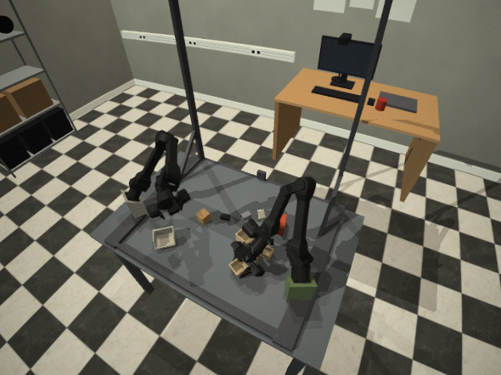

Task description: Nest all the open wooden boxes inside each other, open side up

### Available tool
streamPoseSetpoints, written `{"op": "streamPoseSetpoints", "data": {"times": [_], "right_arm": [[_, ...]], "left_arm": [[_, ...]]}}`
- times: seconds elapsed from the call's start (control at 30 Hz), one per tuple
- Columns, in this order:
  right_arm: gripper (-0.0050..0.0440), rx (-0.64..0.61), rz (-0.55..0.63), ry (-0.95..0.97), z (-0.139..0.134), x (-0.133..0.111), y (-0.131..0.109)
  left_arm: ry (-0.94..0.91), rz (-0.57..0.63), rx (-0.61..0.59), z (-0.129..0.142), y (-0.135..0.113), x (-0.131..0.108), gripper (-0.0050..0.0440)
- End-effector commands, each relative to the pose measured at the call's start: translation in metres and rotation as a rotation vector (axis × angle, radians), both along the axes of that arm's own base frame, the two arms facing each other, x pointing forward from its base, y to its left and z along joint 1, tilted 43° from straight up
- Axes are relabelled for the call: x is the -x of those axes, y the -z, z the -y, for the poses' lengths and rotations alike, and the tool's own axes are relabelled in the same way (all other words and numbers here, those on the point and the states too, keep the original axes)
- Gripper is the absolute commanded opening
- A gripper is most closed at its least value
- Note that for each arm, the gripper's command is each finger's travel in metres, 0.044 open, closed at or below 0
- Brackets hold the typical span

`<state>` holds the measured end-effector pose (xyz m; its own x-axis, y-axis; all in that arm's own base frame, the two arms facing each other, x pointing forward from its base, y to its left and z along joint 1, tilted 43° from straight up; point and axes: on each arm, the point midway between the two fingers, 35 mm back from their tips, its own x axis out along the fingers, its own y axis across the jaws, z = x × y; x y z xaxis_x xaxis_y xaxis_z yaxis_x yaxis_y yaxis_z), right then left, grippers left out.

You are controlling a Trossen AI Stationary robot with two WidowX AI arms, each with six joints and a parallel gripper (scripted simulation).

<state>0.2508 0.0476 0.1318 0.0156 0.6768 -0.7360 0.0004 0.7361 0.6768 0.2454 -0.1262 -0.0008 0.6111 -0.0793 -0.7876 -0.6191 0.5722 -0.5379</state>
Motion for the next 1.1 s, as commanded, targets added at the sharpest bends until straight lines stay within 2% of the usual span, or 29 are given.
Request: {"op": "streamPoseSetpoints", "data": {"times": [0.0, 0.1, 0.37, 0.4, 0.67, 0.73, 0.97, 1.0, 1.07], "right_arm": [[0.04, 0.0, 0.015, 0.001, 0.0012, -0.0006, -0.0031], [0.04, 0.0, 0.015, 0.001, 0.0012, -0.0006, -0.0031], [0.04, 0.0, 0.015, 0.001, 0.0012, -0.0006, -0.0031], [0.04, 0.0, 0.015, 0.001, 0.0012, -0.0006, -0.0031], [0.04, 0.0, 0.015, 0.001, 0.0012, -0.0006, -0.0031], [0.04, 0.0, 0.015, 0.001, 0.0012, -0.0006, -0.0031], [0.04, 0.0, 0.015, 0.001, 0.0012, -0.0006, -0.0031], [0.04, 0.0, 0.015, 0.001, 0.0012, -0.0006, -0.0031], [0.04, 0.0, 0.015, 0.001, 0.0012, -0.0006, -0.0031]], "left_arm": [[-0.042, 0.043, -0.032, 0.0026, -0.0019, -0.0017, -0.005], [-0.09, 0.093, -0.086, 0.0057, -0.0006, 0.0005, -0.005], [-0.101, 0.107, -0.098, 0.0102, 0.0036, 0.0012, -0.005], [-0.101, 0.107, -0.098, 0.0102, 0.0036, 0.0012, 0.0024], [-0.099, 0.106, -0.097, 0.0092, 0.0029, 0.0015, 0.0216], [-0.099, 0.106, -0.097, 0.0092, 0.0029, 0.0015, 0.0216], [-0.099, 0.106, -0.097, 0.0092, 0.0029, 0.0015, 0.0384], [-0.099, 0.106, -0.097, 0.0092, 0.0029, 0.0015, 0.04], [-0.099, 0.106, -0.097, 0.0092, 0.0029, 0.0015, 0.04]]}}
